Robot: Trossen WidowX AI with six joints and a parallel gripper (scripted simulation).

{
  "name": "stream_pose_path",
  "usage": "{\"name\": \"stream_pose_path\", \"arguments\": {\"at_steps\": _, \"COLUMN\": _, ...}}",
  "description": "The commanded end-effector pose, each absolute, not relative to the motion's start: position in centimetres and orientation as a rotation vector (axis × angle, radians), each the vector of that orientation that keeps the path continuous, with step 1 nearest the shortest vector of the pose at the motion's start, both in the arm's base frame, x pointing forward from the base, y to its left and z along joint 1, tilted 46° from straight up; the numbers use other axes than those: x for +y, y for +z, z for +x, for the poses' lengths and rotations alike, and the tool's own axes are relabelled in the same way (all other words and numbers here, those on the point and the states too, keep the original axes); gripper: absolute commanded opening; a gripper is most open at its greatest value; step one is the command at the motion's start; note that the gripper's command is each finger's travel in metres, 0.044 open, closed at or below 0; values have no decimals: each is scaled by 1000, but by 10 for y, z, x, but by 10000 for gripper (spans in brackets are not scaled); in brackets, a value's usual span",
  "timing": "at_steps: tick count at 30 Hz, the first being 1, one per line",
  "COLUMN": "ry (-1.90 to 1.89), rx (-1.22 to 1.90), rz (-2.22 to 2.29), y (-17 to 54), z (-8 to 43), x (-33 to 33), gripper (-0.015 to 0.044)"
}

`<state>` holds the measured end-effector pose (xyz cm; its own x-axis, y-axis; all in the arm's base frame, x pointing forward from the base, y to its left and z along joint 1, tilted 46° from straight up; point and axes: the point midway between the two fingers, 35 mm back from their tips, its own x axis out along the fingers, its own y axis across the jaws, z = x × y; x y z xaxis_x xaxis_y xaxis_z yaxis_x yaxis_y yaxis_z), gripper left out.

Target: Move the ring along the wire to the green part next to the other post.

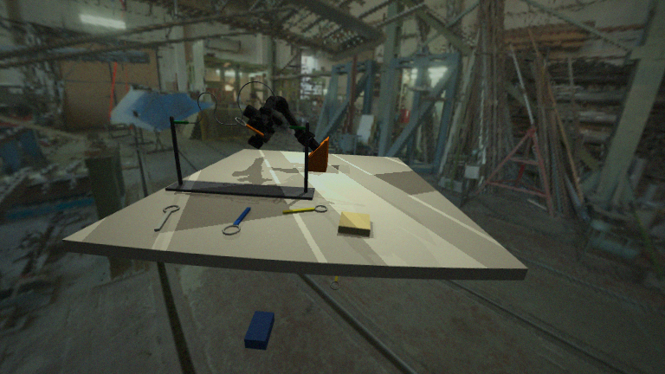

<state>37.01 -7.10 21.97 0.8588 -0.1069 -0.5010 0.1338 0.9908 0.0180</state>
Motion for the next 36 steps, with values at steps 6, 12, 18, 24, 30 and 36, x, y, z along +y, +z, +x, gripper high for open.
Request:
{"name": "stream_pose_path", "arguments": {"at_steps": 6, "ry": -65, "rx": 528, "rz": 270, "y": 227, "z": 371, "x": -38, "gripper": -150}}
{"name": "stream_pose_path", "arguments": {"at_steps": 12, "ry": -25, "rx": 530, "rz": 418, "y": 235, "z": 371, "x": -17, "gripper": -150}}
{"name": "stream_pose_path", "arguments": {"at_steps": 18, "ry": 14, "rx": 531, "rz": 563, "y": 246, "z": 372, "x": 2, "gripper": -150}}
{"name": "stream_pose_path", "arguments": {"at_steps": 24, "ry": 53, "rx": 529, "rz": 705, "y": 260, "z": 372, "x": 19, "gripper": -150}}
{"name": "stream_pose_path", "arguments": {"at_steps": 30, "ry": 89, "rx": 526, "rz": 835, "y": 275, "z": 373, "x": 33, "gripper": -150}}
{"name": "stream_pose_path", "arguments": {"at_steps": 36, "ry": 120, "rx": 523, "rz": 944, "y": 289, "z": 373, "x": 43, "gripper": -150}}
